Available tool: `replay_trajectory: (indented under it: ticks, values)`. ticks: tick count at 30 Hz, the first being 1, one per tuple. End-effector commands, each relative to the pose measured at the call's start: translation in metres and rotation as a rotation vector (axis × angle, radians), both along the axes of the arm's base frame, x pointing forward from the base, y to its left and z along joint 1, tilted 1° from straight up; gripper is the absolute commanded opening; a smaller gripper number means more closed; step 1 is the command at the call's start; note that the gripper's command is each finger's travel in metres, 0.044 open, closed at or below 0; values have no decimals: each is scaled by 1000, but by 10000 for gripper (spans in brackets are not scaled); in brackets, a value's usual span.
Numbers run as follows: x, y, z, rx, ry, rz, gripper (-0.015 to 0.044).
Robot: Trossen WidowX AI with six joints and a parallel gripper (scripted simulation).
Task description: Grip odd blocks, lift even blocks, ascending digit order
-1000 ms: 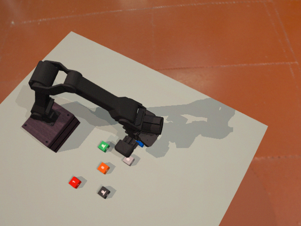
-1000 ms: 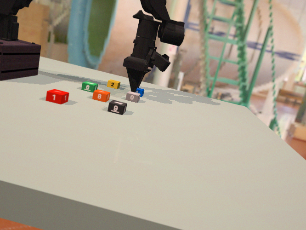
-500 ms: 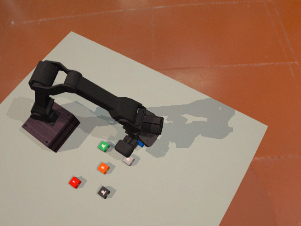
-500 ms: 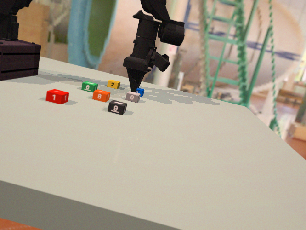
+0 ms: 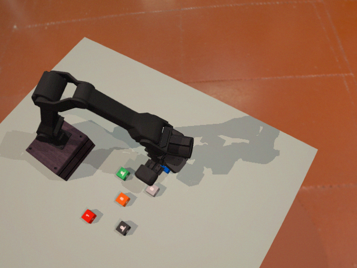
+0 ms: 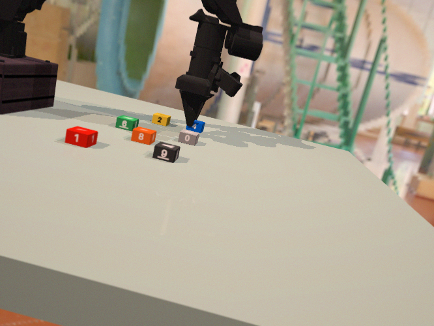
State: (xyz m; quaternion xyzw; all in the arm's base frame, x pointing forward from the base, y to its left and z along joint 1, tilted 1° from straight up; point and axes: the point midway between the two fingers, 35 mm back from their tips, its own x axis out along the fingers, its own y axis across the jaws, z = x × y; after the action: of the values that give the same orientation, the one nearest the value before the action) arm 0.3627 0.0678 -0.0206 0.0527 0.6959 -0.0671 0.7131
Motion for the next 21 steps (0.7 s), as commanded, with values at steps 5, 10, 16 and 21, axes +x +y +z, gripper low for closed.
replay_trajectory:
  ticks: [5,10,16,21]
  values:
    - [2,1,5,3,-9,-3,120]
    - [2,1,5,3,-9,-3,120]
    - [2,0,-2,3,-9,-3,120]
    - [2,0,-10,2,-9,-3,120]
